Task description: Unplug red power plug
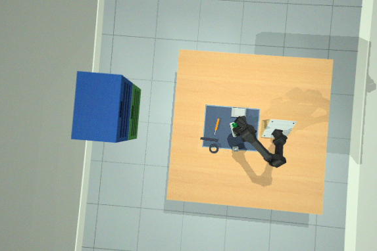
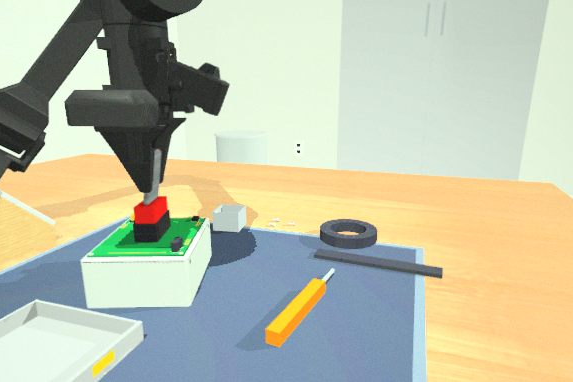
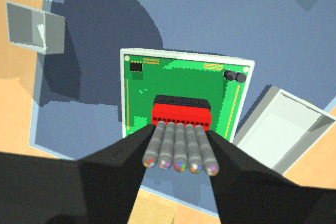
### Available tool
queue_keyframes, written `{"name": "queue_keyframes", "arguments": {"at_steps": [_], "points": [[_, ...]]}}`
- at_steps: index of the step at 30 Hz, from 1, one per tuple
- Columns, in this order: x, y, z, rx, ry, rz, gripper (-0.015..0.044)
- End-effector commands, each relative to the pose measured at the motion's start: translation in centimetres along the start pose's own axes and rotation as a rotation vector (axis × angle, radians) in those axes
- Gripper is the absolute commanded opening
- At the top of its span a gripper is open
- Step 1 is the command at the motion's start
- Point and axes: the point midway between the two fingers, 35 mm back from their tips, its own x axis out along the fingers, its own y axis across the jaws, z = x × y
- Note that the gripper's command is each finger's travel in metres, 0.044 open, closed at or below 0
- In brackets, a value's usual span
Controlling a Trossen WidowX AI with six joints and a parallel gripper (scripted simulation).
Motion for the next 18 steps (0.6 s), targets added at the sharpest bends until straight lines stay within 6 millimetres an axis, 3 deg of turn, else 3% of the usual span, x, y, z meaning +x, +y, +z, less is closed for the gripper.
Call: {"name": "queue_keyframes", "arguments": {"at_steps": [1, 11, 18], "points": [[0.0, -0.1, 0.1, -0.001, -0.003, -0.004, 0.0000], [0.0, -0.1, 0.1, -0.001, -0.003, -0.004, 0.0000], [-1.6, 0.2, 0.1, -0.001, -0.002, -0.039, 0.0000]]}}
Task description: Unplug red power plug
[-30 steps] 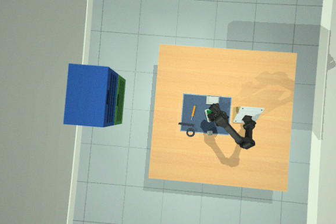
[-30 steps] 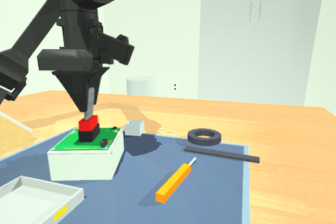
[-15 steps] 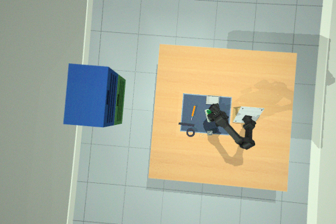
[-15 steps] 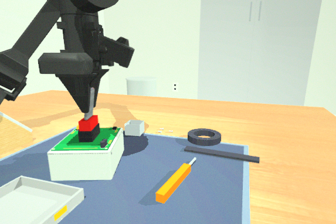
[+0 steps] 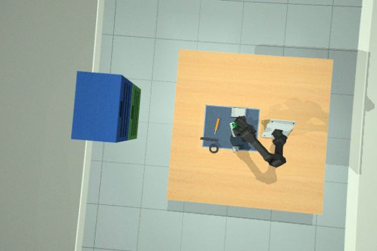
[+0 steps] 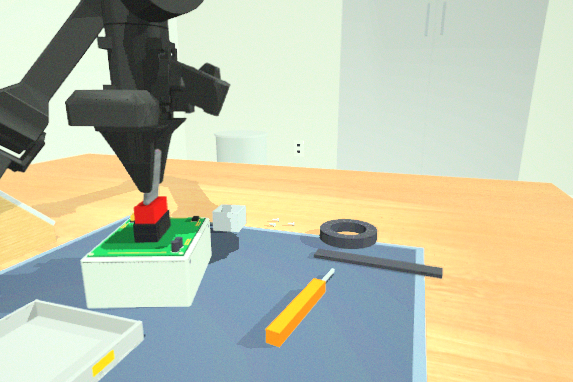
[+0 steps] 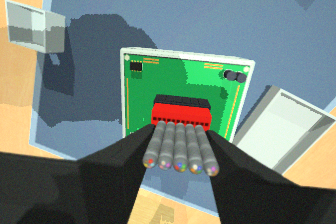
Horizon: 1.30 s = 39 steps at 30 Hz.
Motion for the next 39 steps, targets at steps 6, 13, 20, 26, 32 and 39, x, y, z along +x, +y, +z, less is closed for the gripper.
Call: {"name": "queue_keyframes", "arguments": {"at_steps": [6, 13, 20, 26, 32, 39], "points": [[-2.1, 0.5, 0.0, 0.007, -0.005, -0.079, 0.0000], [-2.1, -1.0, -0.1, 0.006, -0.006, 0.105, 0.0000], [-2.2, -0.9, -0.1, 0.006, -0.006, 0.087, 0.0000], [-2.5, 0.6, 0.0, 0.008, -0.005, -0.085, 0.0000], [-2.6, 0.9, 0.0, 0.008, -0.005, -0.128, 0.0000], [-2.7, -0.6, -0.1, 0.007, -0.006, 0.053, 0.0000]]}}
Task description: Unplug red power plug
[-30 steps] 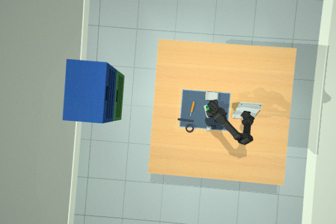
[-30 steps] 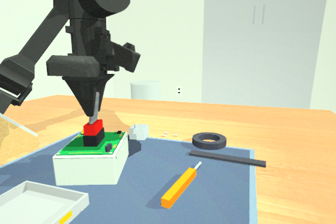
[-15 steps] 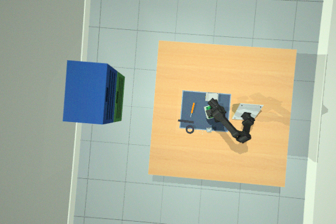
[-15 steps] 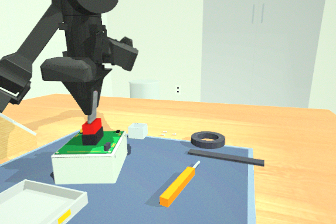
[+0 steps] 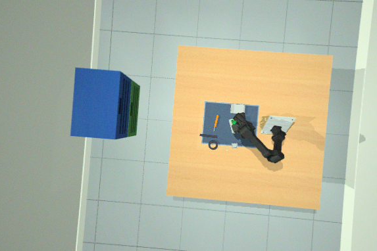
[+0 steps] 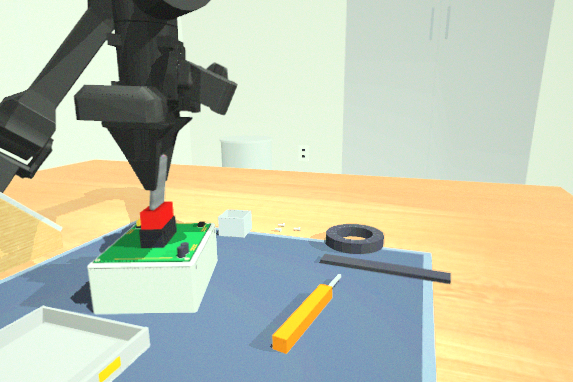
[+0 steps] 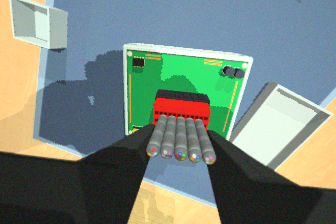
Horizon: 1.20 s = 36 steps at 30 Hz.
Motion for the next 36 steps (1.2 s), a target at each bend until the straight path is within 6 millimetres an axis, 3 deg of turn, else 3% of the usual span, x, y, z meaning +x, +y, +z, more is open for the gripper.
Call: {"name": "queue_keyframes", "arguments": {"at_steps": [1, 7, 19, 31, 36], "points": [[-1.8, -1.0, -0.1, 0.013, -0.033, 0.087, 0.0000], [-1.9, -1.3, -0.2, 0.012, -0.033, 0.132, 0.0000], [-2.3, 0.9, -0.1, 0.018, -0.031, -0.133, 0.0000], [-2.5, -1.3, -0.2, 0.013, -0.033, 0.125, 0.0000], [-2.6, -1.2, -0.2, 0.013, -0.033, 0.119, 0.0000]]}}
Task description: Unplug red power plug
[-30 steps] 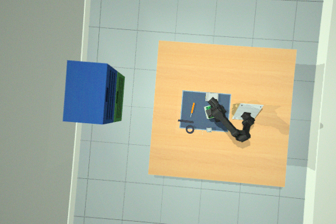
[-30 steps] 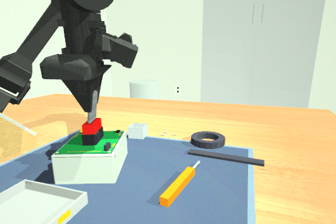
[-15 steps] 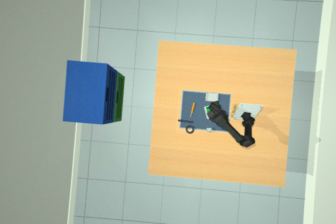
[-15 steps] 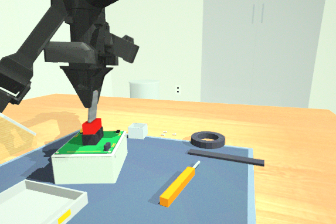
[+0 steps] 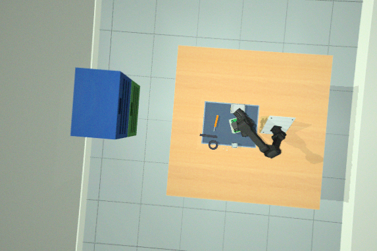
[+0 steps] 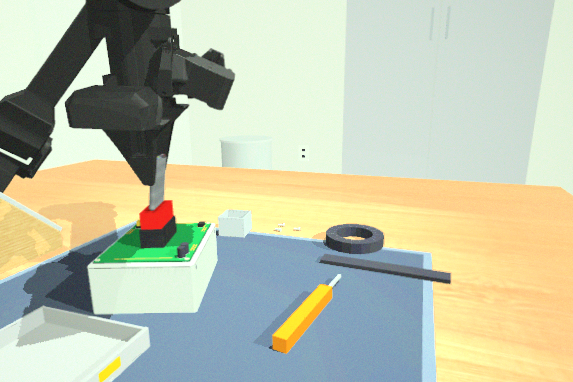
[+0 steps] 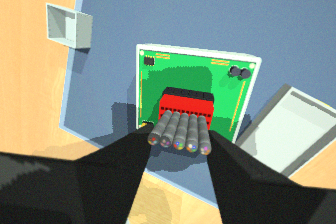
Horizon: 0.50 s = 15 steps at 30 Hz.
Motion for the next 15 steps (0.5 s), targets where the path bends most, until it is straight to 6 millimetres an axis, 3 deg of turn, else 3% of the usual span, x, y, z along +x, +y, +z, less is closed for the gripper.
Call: {"name": "queue_keyframes", "arguments": {"at_steps": [1, 9, 15], "points": [[-1.9, -0.1, -0.1, 0.015, -0.034, -0.037, 0.0000], [-1.9, 1.7, -0.1, 0.019, -0.033, -0.251, 0.0000], [-2.1, 1.5, -0.1, 0.019, -0.033, -0.227, 0.0000]]}}
